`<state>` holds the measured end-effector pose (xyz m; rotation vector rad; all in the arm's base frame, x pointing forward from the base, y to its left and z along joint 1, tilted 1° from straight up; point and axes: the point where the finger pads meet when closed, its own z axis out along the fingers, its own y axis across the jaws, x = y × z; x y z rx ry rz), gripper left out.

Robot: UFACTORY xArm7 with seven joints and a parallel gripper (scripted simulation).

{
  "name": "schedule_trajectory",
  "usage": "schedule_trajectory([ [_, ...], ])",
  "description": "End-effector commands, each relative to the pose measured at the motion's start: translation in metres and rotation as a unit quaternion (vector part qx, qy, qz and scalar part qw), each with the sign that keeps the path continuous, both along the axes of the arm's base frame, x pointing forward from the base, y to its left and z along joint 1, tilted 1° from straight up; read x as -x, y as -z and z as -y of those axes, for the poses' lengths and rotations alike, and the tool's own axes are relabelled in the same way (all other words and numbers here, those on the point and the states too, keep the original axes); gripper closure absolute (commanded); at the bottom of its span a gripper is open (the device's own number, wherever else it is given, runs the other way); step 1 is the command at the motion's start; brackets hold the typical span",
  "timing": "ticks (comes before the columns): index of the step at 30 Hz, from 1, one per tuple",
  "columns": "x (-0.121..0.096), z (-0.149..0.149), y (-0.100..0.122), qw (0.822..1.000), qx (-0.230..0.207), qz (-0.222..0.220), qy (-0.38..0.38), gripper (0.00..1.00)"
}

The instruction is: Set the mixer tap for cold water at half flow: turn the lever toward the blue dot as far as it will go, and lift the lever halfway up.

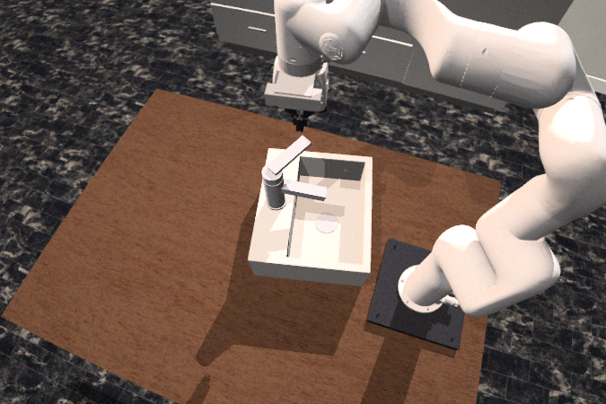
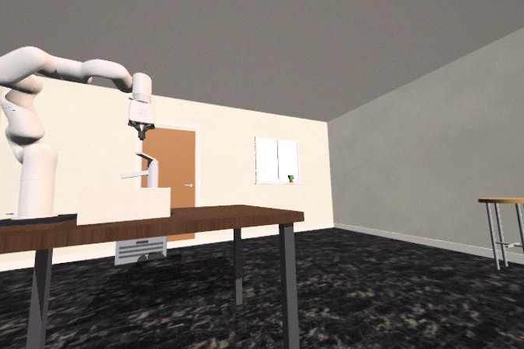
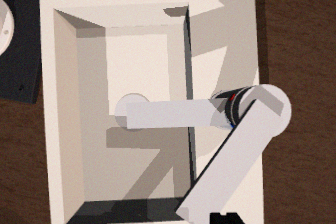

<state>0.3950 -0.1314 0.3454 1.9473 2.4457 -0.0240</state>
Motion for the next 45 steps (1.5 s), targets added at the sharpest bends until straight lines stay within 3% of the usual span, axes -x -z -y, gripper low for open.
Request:
schedule_trajectory([
  [1, -0.0014, 0.0001, -0.0003, 0.990, -0.004, 0.000, 0.139, 1.00],
  [2, -0.0014, 0.0001, -0.0003, 0.987, -0.006, -0.001, 0.160, 1.00],
  [3, -0.0014, 0.0001, -0.0003, 0.983, -0.007, -0.002, 0.184, 0.32],
  [9, -0.0014, 0.0001, -0.0003, 0.946, -0.011, -0.004, 0.323, 0.32],
  [45, -0.0014, 0.0001, 0.0011, 0.946, -0.011, -0.004, 0.323, 0.32],
])
